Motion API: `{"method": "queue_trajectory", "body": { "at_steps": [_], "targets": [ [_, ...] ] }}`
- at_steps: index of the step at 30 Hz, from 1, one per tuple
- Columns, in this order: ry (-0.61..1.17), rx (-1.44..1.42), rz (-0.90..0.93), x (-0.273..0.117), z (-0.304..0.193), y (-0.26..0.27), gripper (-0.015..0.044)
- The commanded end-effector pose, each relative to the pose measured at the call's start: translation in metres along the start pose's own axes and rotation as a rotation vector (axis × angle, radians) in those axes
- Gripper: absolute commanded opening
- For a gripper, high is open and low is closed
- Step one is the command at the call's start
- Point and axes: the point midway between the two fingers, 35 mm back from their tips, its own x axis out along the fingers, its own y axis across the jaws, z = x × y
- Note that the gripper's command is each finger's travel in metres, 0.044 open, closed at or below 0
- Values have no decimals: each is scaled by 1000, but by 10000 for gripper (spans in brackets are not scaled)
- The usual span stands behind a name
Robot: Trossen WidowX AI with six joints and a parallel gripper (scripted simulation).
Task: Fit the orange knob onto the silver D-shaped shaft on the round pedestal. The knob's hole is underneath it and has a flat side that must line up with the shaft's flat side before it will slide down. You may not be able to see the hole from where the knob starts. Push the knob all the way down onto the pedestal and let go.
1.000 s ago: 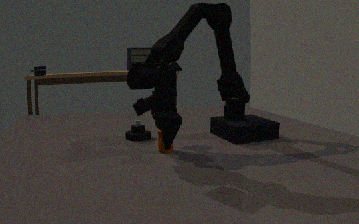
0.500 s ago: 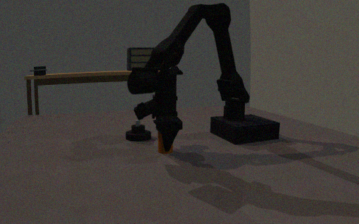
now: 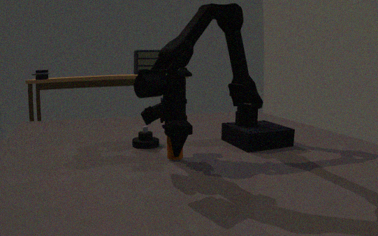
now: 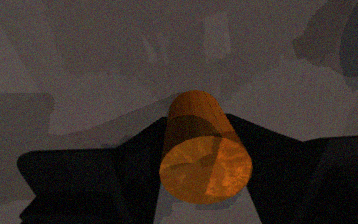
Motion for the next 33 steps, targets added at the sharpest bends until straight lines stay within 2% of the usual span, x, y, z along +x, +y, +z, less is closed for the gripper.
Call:
{"method": "queue_trajectory", "body": {
  "at_steps": [1, 33],
  "targets": [
    [-17, 2, 8, -15, 6, 3, 0],
    [-17, 2, 8, -114, 9, 6, 0]
  ]
}}
